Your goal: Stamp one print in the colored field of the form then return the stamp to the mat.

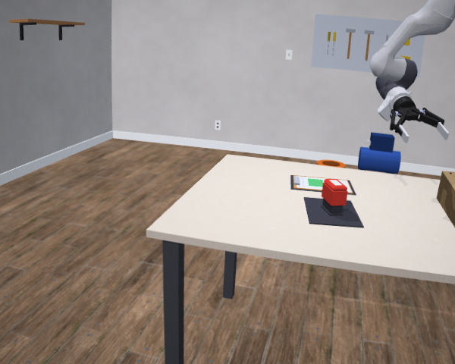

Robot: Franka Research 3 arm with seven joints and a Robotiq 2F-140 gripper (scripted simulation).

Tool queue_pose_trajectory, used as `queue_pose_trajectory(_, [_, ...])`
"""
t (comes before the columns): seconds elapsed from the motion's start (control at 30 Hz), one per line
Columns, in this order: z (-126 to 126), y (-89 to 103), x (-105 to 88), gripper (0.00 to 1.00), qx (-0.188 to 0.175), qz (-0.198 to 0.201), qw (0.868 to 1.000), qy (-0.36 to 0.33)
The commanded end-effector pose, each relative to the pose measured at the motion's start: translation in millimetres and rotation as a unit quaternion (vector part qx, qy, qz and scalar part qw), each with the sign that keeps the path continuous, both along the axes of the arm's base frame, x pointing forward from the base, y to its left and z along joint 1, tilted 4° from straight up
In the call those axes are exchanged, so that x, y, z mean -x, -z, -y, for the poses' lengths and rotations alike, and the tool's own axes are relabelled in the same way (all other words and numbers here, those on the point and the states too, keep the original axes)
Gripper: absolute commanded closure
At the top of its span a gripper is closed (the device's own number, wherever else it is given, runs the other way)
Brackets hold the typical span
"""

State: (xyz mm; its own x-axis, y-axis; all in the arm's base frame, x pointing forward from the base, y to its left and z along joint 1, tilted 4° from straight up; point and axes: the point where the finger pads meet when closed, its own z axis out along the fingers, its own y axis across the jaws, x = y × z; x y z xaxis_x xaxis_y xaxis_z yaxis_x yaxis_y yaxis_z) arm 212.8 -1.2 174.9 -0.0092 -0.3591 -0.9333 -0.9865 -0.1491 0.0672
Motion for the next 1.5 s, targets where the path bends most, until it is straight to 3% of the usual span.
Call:
queue_pose_trajectory(0.0, [0.0,0.0,0.0,0.00,0.000,0.000,1.000,0.000])
queue_pose_trajectory(0.6, [-0.4,0.8,-2.6,0.00,0.005,0.002,1.000,0.000])
queue_pose_trajectory(0.67, [-3.3,4.8,-17.9,0.00,0.034,0.011,0.999,-0.002])
queue_pose_trajectory(0.77, [-13.6,18.5,-74.1,0.00,0.138,0.046,0.989,-0.006])
queue_pose_trajectory(0.83, [-13.6,18.5,-74.1,0.00,0.138,0.046,0.989,-0.006])
queue_pose_trajectory(0.87, [-15.7,27.9,-97.5,0.00,0.186,0.056,0.981,-0.013])
queue_pose_trajectory(0.93, [-15.7,27.9,-97.5,0.00,0.186,0.056,0.981,-0.013])
queue_pose_trajectory(0.97, [-19.0,36.4,-123.4,0.00,0.235,0.069,0.969,-0.017])
queue_pose_trajectory(1.1, [-19.0,36.4,-123.4,0.00,0.235,0.069,0.969,-0.017])
queue_pose_trajectory(1.13, [-23.8,43.4,-150.6,0.00,0.284,0.085,0.955,-0.020])
queue_pose_trajectory(1.2, [-23.8,43.4,-150.6,0.00,0.284,0.085,0.955,-0.020])
queue_pose_trajectory(1.23, [-27.4,51.7,-177.2,0.00,0.333,0.099,0.937,-0.024])
queue_pose_trajectory(1.37, [-27.4,51.7,-177.2,0.00,0.333,0.099,0.937,-0.024])
queue_pose_trajectory(1.4, [-30.7,59.9,-203.5,0.00,0.382,0.112,0.917,-0.028])
queue_pose_trajectory(1.47, [-30.7,59.9,-203.5,0.00,0.382,0.112,0.917,-0.028])
